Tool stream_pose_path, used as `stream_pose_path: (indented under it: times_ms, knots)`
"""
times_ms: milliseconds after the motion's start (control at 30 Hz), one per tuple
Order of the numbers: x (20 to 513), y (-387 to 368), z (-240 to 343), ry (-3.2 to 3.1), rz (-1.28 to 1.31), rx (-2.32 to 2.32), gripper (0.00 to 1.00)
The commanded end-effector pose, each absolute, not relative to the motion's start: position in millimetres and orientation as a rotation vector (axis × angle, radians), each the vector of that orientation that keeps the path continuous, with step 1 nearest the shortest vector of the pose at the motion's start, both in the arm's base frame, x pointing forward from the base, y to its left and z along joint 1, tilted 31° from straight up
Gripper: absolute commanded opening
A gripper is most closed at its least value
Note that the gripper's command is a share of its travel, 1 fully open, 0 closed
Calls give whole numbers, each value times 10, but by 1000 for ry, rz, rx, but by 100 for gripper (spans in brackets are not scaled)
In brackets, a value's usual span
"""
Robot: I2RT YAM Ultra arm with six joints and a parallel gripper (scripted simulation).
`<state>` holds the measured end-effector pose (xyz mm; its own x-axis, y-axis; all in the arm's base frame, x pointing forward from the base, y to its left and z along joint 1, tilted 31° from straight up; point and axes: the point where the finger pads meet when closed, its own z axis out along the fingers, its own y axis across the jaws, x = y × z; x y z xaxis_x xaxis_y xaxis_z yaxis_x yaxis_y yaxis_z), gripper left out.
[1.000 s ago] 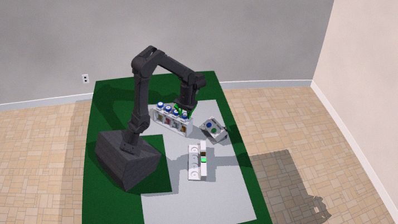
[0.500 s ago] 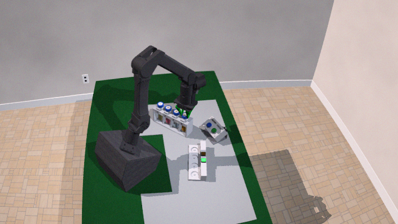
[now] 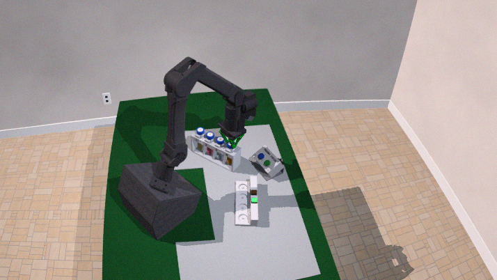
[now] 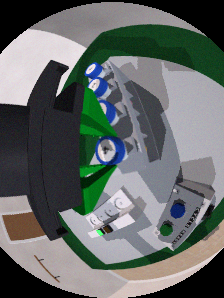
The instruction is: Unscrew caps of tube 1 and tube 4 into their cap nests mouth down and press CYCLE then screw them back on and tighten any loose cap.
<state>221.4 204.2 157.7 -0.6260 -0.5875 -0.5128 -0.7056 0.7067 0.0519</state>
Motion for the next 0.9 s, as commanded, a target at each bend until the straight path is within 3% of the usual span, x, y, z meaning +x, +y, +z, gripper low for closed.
stream_pose_path:
  times_ms: [0, 333, 567, 600, 867]
  knots:
    - [2226, 2057, 1608, 2507, 394, -829, 0]
    - [2227, 2059, 1605, 2643, 497, -426, 0]
    - [2227, 2059, 1604, 2643, 497, -426, 0]
    - [2228, 2059, 1604, 2643, 497, -426, 49]
    - [2227, 2059, 1605, 2643, 497, -426, 49]
